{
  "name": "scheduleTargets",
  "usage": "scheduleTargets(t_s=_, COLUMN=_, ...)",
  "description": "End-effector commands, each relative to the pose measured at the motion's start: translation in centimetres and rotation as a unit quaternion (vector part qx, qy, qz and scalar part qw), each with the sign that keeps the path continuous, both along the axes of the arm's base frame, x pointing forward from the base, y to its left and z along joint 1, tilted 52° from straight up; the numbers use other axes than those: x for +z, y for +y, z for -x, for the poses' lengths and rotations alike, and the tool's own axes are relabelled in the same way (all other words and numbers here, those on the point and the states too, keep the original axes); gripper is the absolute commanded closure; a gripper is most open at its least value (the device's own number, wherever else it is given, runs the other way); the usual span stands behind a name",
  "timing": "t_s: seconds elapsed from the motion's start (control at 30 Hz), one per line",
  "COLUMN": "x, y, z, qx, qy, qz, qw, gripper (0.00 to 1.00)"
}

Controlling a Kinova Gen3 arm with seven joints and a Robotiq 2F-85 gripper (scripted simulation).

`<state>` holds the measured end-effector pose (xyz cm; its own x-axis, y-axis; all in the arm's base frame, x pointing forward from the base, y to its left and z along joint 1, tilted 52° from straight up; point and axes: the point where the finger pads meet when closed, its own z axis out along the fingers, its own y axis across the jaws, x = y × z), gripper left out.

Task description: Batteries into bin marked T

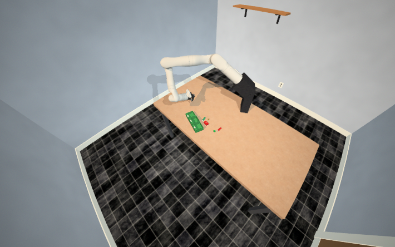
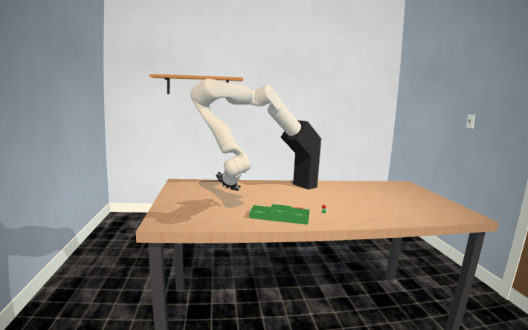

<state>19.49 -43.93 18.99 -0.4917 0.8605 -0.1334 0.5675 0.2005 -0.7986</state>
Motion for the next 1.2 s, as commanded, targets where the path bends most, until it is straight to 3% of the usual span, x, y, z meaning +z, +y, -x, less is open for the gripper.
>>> scheduleTargets(t_s=0.0, x=-0.8, y=1.4, z=-2.1, qx=0.030, qy=0.005, qz=0.004, qw=1.000, gripper=0.91)
scheduleTargets(t_s=0.07, x=-0.9, y=1.5, z=-2.4, qx=0.030, qy=0.005, qz=0.004, qw=1.000, gripper=0.91)
scheduleTargets(t_s=0.17, x=-1.6, y=2.6, z=-4.5, qx=0.068, qy=0.000, qz=0.022, qw=0.997, gripper=0.91)
scheduleTargets(t_s=0.3, x=-1.7, y=2.8, z=-4.8, qx=0.068, qy=0.000, qz=0.022, qw=0.997, gripper=0.91)
scheduleTargets(t_s=0.4, x=-2.5, y=4.0, z=-6.8, qx=0.106, qy=-0.007, qz=0.037, qw=0.994, gripper=0.91)
scheduleTargets(t_s=0.47, x=-2.6, y=4.2, z=-7.1, qx=0.106, qy=-0.007, qz=0.037, qw=0.994, gripper=0.91)
scheduleTargets(t_s=0.73, x=-4.1, y=7.4, z=-11.0, qx=0.182, qy=-0.024, qz=0.061, qw=0.981, gripper=0.91)
scheduleTargets(t_s=0.87, x=-4.2, y=7.7, z=-11.3, qx=0.182, qy=-0.025, qz=0.061, qw=0.981, gripper=0.91)
scheduleTargets(t_s=1.17, x=-5.8, y=11.8, z=-14.8, qx=0.255, qy=-0.047, qz=0.075, qw=0.963, gripper=0.91)
